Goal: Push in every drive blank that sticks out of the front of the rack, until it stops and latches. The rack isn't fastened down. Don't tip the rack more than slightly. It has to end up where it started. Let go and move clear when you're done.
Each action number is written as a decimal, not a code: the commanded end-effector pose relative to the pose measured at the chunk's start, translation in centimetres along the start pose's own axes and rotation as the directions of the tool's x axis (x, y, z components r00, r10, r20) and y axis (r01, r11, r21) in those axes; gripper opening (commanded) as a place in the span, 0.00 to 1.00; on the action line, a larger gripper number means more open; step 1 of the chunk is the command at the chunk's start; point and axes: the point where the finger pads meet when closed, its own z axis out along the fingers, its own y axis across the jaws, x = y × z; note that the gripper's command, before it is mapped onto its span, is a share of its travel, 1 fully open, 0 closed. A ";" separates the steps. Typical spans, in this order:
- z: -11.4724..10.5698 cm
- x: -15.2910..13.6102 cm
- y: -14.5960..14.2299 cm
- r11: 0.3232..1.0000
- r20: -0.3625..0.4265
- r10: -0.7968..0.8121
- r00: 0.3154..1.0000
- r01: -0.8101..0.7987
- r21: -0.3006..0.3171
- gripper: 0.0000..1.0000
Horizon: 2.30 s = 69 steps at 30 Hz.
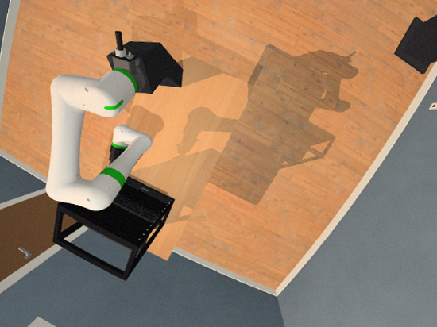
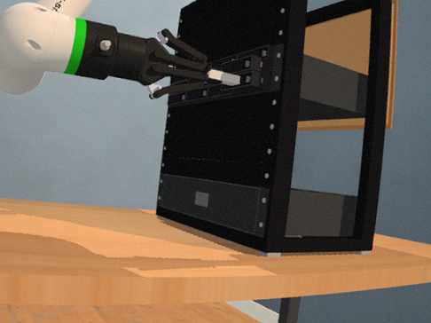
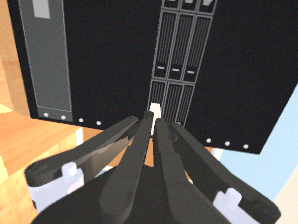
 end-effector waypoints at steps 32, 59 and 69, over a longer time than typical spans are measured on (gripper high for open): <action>1.7 0.0 0.1 1.000 0.000 0.000 1.000 0.000 -0.001 0.10; 2.3 0.0 0.1 1.000 0.000 0.000 1.000 0.000 -0.001 0.10; 2.3 0.0 0.1 1.000 0.000 0.000 1.000 0.000 -0.001 0.10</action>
